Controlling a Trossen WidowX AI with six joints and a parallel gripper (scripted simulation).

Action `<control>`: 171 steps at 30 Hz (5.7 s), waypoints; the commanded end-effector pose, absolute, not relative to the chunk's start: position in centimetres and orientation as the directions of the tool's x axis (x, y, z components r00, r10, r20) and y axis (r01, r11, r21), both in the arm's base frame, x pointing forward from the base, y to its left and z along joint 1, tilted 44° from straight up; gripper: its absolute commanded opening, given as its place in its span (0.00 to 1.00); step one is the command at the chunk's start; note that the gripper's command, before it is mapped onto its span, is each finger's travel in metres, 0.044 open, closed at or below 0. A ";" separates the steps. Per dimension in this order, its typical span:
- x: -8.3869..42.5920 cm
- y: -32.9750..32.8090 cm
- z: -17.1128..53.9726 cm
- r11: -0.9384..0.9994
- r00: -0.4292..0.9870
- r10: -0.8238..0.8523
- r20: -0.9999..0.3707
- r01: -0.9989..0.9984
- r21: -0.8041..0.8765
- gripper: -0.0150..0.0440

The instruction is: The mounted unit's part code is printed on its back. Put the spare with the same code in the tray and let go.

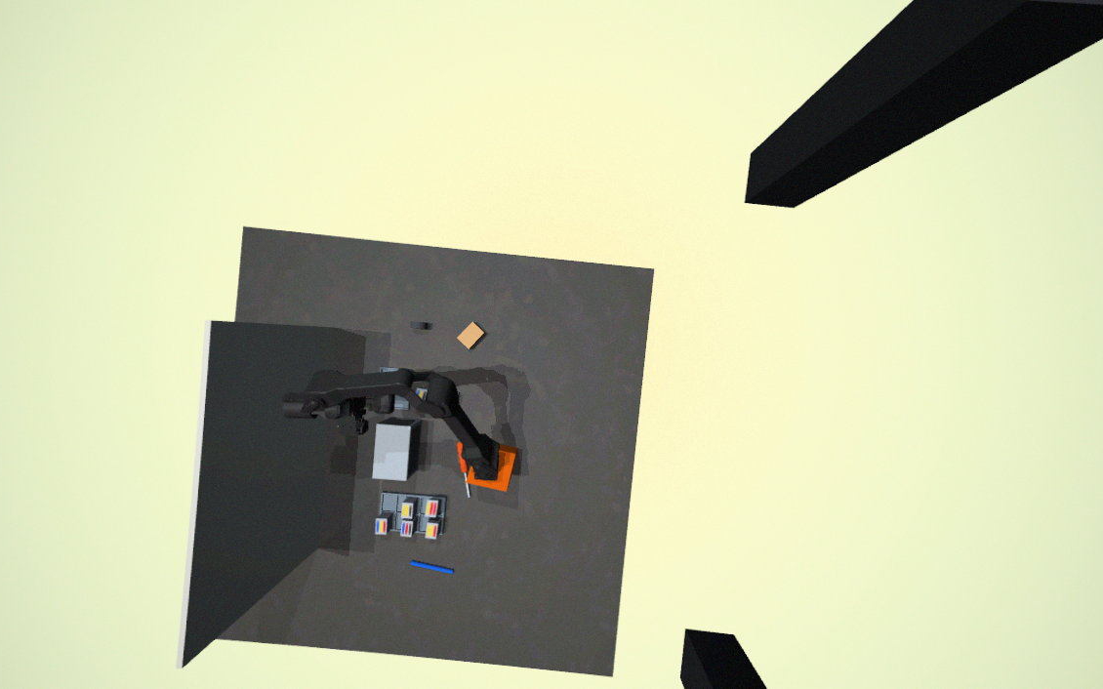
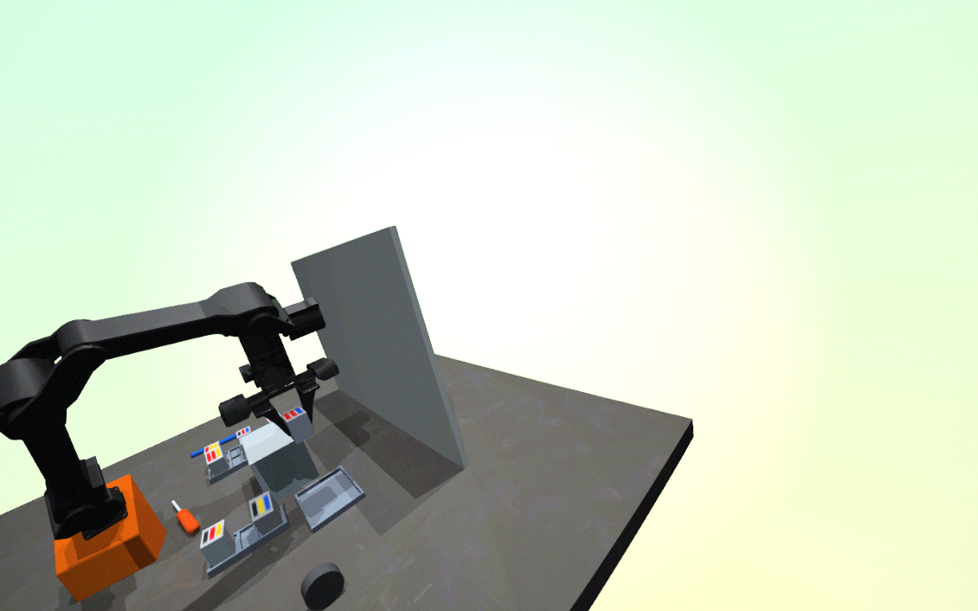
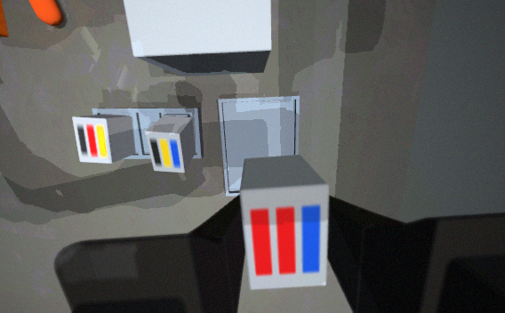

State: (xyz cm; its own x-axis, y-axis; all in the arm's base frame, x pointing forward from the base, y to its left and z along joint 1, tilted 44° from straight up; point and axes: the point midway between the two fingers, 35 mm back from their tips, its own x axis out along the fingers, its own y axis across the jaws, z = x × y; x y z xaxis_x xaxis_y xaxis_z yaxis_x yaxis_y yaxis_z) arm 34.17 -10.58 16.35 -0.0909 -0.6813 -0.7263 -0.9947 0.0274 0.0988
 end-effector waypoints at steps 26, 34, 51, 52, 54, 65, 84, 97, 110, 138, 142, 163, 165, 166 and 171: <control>34.4 -12.4 14.4 0.023 -0.088 -0.682 -0.726 -0.995 0.099 0.25; 34.4 -12.9 13.9 0.023 -0.088 -0.682 -0.726 -0.995 0.098 0.25; 34.3 -13.9 12.8 0.023 -0.087 -0.682 -0.726 -0.995 0.098 0.25; 34.3 -14.0 12.8 0.023 -0.087 -0.682 -0.726 -0.995 0.098 0.25; 34.3 -14.1 12.6 0.023 -0.087 -0.682 -0.726 -0.995 0.098 0.25; 34.2 -14.8 11.9 0.023 -0.087 -0.682 -0.726 -0.995 0.098 0.25; 34.0 -15.9 10.8 0.023 -0.087 -0.683 -0.725 -0.995 0.098 0.25; 33.8 -16.7 10.0 0.023 -0.087 -0.684 -0.724 -0.995 0.098 0.25; 33.5 -17.5 9.2 0.024 -0.087 -0.686 -0.723 -0.995 0.098 0.25; 32.8 -19.2 7.6 0.025 -0.089 -0.690 -0.718 -0.995 0.099 0.25; 32.7 -19.4 7.4 0.025 -0.089 -0.691 -0.718 -0.995 0.099 0.25; 32.8 -19.2 7.6 0.027 -0.088 -0.688 -0.721 -0.995 0.095 1.00; 33.3 -17.6 9.1 0.026 -0.088 -0.685 -0.723 -0.995 0.096 1.00; 33.6 -16.3 10.4 0.026 -0.088 -0.684 -0.724 -0.995 0.096 1.00; 33.6 -12.0 15.0 0.024 -0.089 -0.688 -0.720 -0.995 0.100 1.00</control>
State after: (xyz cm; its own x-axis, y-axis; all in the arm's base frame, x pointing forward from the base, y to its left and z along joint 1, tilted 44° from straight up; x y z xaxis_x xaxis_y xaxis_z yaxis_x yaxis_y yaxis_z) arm 33.66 -14.93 11.48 -0.0974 -0.6806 -0.7262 -0.9937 0.0252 0.1096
